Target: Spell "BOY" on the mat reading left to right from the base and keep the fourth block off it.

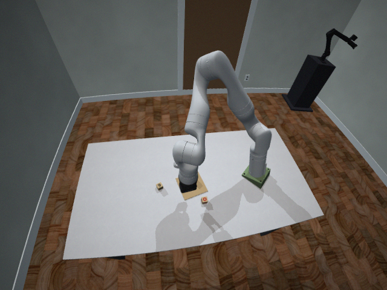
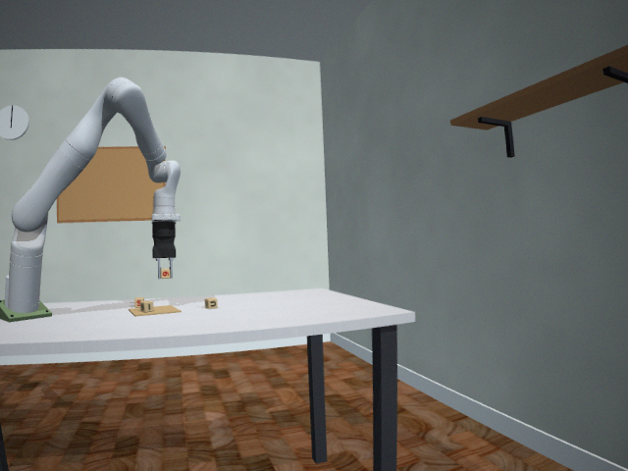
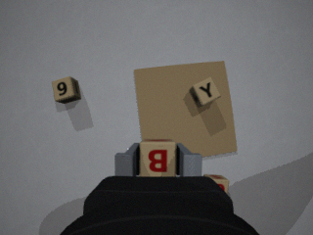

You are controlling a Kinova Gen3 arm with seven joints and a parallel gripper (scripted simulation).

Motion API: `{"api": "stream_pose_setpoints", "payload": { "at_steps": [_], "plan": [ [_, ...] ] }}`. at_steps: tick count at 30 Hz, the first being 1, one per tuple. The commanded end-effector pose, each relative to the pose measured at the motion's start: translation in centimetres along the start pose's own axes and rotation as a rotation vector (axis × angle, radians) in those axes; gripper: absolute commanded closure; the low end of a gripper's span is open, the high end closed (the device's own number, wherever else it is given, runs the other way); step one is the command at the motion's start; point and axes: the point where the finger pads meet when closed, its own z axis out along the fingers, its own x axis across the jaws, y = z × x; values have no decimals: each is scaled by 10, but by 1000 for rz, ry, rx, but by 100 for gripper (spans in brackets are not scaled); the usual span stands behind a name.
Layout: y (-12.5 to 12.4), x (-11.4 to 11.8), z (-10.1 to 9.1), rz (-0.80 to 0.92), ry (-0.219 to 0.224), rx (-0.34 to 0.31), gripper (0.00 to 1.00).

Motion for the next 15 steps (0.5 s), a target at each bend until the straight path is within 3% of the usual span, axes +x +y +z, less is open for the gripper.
{"api": "stream_pose_setpoints", "payload": {
  "at_steps": [1, 15],
  "plan": [
    [-1, 2, -3, 75, -8, 1, 43],
    [-7, 20, -4, 564, -8, -4, 43]
  ]
}}
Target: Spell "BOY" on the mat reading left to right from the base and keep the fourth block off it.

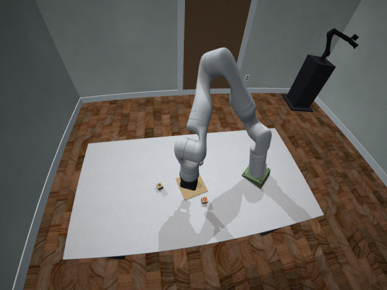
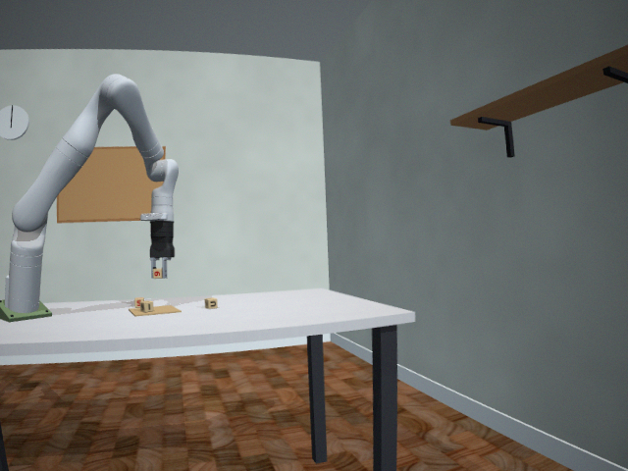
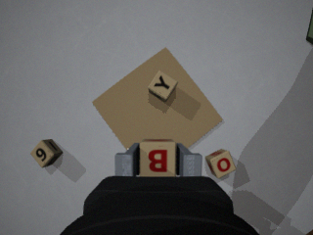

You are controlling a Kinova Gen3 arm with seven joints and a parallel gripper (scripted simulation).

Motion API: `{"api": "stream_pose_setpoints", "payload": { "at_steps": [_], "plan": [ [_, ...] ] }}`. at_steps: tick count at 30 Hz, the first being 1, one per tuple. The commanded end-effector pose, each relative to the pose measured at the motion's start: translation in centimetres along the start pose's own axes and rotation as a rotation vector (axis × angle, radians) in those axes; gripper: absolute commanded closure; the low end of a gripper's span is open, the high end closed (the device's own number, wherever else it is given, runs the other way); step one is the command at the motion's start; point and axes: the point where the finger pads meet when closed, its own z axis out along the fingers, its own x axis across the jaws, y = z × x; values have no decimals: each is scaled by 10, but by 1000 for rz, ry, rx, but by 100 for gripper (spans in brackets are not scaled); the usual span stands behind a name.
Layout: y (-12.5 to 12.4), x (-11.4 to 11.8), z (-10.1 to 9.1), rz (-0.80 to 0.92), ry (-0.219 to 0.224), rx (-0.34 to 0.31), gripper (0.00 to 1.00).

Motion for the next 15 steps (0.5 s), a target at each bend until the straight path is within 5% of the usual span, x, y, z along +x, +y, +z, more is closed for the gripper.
{"api": "stream_pose_setpoints", "payload": {
  "at_steps": [1, 15],
  "plan": [
    [-1, 1, -3, 73, -7, -5, 43],
    [-7, 11, -5, 508, -4, -15, 43]
  ]
}}
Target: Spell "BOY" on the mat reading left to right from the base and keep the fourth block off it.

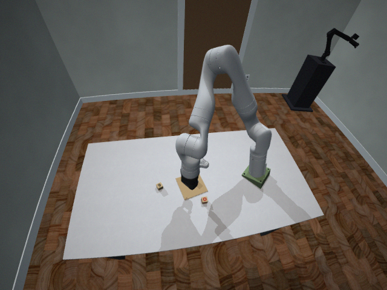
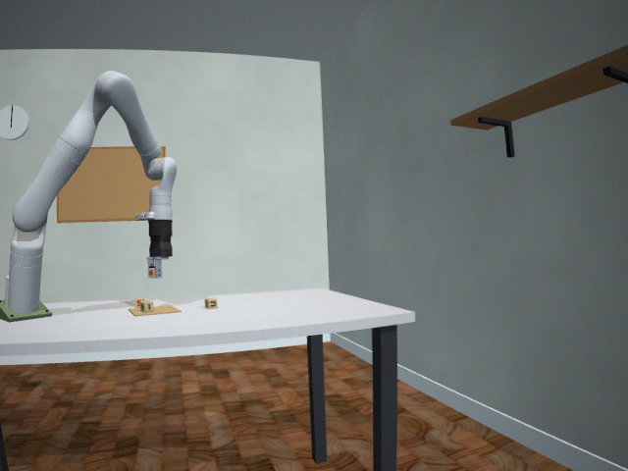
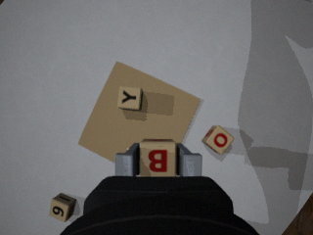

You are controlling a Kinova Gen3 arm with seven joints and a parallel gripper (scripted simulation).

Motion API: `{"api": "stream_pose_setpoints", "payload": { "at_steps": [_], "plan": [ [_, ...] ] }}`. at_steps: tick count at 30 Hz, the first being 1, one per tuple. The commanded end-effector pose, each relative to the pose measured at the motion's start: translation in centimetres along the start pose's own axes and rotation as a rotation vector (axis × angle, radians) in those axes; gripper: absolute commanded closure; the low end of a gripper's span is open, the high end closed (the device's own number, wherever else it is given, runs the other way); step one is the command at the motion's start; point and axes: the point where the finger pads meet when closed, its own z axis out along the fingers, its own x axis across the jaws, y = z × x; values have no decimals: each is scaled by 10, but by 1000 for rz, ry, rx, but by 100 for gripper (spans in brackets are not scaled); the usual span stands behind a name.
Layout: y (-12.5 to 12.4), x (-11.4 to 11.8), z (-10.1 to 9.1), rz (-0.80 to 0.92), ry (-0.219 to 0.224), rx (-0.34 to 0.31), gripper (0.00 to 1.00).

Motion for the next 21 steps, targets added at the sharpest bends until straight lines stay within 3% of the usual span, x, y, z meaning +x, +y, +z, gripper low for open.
{"api": "stream_pose_setpoints", "payload": {
  "at_steps": [1, 12, 21],
  "plan": [
    [0, 1, -3, 61, -3, -7, 43],
    [-4, 5, -4, 361, 3, -15, 43],
    [-5, 6, -5, 495, 7, -19, 43]
  ]
}}
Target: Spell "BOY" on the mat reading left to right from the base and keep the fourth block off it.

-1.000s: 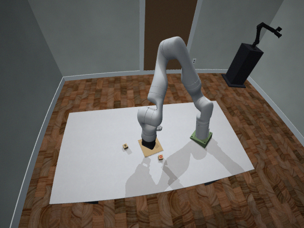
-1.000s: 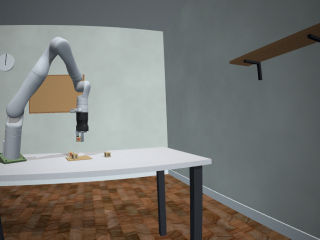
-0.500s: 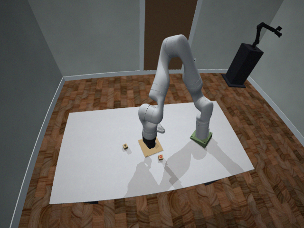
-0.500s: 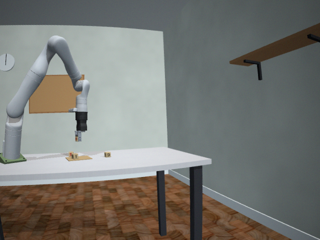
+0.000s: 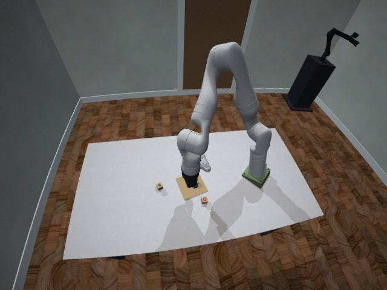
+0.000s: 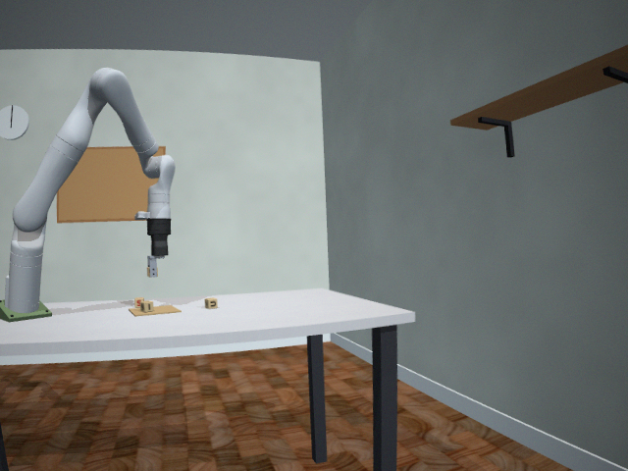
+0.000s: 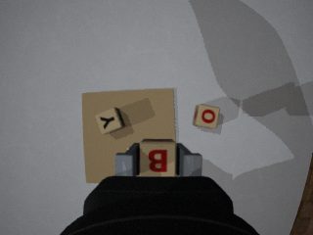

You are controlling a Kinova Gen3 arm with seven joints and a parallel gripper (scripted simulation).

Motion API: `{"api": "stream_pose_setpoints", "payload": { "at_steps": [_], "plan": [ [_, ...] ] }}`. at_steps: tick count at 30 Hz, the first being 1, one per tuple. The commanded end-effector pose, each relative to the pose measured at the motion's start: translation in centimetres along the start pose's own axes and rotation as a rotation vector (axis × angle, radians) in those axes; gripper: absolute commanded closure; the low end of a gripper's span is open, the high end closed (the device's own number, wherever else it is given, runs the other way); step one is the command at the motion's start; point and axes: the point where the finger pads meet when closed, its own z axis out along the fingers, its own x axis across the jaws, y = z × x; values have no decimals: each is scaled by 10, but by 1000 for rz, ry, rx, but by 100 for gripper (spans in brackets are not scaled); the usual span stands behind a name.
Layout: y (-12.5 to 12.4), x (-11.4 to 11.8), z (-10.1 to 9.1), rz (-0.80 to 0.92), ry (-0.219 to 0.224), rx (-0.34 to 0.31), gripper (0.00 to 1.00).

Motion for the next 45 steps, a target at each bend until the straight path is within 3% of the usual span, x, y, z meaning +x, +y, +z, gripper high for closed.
{"api": "stream_pose_setpoints", "payload": {
  "at_steps": [1, 18, 45],
  "plan": [
    [0, 0, -2, 30, 1, -6, 43],
    [0, 1, -3, 159, 6, -9, 43],
    [0, 2, -2, 169, 6, -9, 43]
  ]
}}
